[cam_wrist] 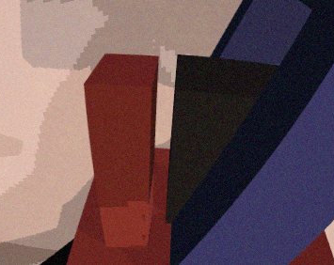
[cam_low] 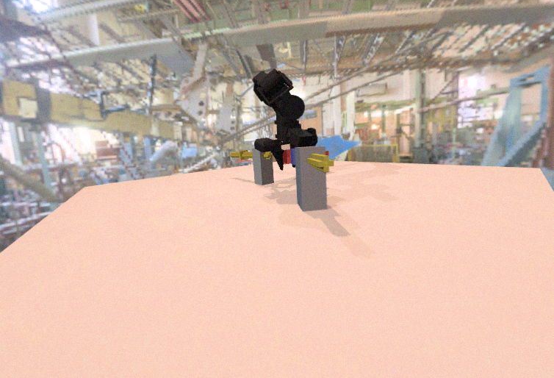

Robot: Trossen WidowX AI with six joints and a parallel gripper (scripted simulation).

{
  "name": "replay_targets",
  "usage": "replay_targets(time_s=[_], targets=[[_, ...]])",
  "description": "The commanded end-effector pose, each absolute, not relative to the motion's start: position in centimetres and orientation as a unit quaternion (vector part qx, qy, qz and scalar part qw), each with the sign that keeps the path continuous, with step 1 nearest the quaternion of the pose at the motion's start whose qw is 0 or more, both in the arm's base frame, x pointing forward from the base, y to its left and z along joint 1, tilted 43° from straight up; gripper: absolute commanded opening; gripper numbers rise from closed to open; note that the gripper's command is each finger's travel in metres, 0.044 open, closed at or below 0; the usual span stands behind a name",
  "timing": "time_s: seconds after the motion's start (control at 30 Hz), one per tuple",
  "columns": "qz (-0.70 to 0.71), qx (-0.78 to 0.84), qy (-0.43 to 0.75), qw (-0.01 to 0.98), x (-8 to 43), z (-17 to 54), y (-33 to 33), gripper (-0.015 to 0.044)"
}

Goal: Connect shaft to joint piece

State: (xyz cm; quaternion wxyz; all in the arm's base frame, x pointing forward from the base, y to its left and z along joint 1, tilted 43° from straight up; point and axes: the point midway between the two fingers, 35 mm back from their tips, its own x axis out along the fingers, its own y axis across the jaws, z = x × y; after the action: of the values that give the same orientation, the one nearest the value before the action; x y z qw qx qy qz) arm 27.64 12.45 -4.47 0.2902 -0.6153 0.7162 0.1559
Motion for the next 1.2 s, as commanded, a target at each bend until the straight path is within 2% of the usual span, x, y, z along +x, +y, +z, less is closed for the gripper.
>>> replay_targets(time_s=[0.0,0.13,0.3,0.4,0.77,1.17], targets=[[0.156,-0.615,0.716,0.29,27.64,-4.47,12.45,0.0],[0.156,-0.615,0.716,0.29,27.64,-4.47,12.45,0.0],[0.156,-0.615,0.716,0.29,27.64,-4.47,12.45,0.0131],[0.156,-0.615,0.716,0.29,27.64,-4.47,12.45,0.0147],[0.156,-0.615,0.716,0.29,27.64,-4.47,12.45,0.0436],[0.157,-0.615,0.715,0.292,27.63,-4.45,12.46,0.044]])
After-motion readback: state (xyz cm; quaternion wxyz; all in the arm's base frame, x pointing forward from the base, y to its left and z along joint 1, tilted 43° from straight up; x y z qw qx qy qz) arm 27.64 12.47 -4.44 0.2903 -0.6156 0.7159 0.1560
